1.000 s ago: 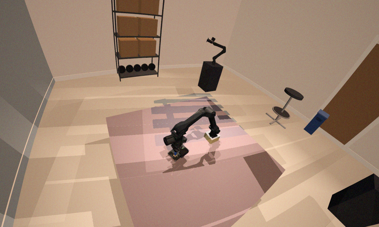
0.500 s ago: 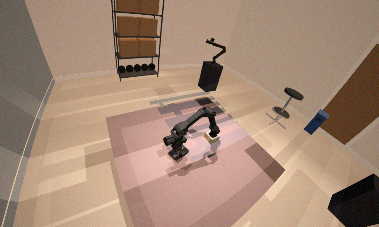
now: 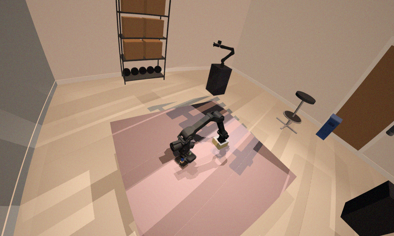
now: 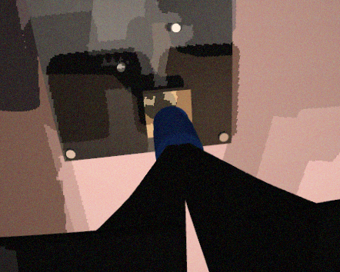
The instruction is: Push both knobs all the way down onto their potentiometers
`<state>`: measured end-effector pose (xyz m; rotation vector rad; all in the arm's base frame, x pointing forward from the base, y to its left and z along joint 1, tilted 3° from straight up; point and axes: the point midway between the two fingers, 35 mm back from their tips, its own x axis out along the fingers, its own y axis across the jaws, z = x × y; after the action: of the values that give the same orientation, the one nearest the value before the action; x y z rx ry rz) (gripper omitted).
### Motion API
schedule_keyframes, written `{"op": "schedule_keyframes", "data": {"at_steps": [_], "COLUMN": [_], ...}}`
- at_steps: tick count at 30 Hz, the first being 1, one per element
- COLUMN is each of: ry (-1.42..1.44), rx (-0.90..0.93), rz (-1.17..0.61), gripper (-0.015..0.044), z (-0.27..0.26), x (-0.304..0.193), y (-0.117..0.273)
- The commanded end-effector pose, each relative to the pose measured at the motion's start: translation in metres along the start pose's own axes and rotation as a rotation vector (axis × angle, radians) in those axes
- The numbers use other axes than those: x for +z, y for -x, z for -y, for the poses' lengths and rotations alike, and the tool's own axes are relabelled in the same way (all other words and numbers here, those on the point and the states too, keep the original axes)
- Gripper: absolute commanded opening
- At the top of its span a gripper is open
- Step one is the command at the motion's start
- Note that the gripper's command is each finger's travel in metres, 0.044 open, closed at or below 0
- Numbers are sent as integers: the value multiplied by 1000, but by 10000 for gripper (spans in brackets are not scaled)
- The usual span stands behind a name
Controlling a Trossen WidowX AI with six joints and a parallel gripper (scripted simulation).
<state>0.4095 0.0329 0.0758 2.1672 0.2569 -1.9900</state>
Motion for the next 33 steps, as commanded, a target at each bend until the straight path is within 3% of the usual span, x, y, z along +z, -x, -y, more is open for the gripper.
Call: {"op": "schedule_keyframes", "data": {"at_steps": [1,33], "ry": [-2,-2], "rx": [-3,-3], "rz": [0,0], "gripper": [0,0], "z": [0,0], "x": [0,0], "y": [-3,-9]}}
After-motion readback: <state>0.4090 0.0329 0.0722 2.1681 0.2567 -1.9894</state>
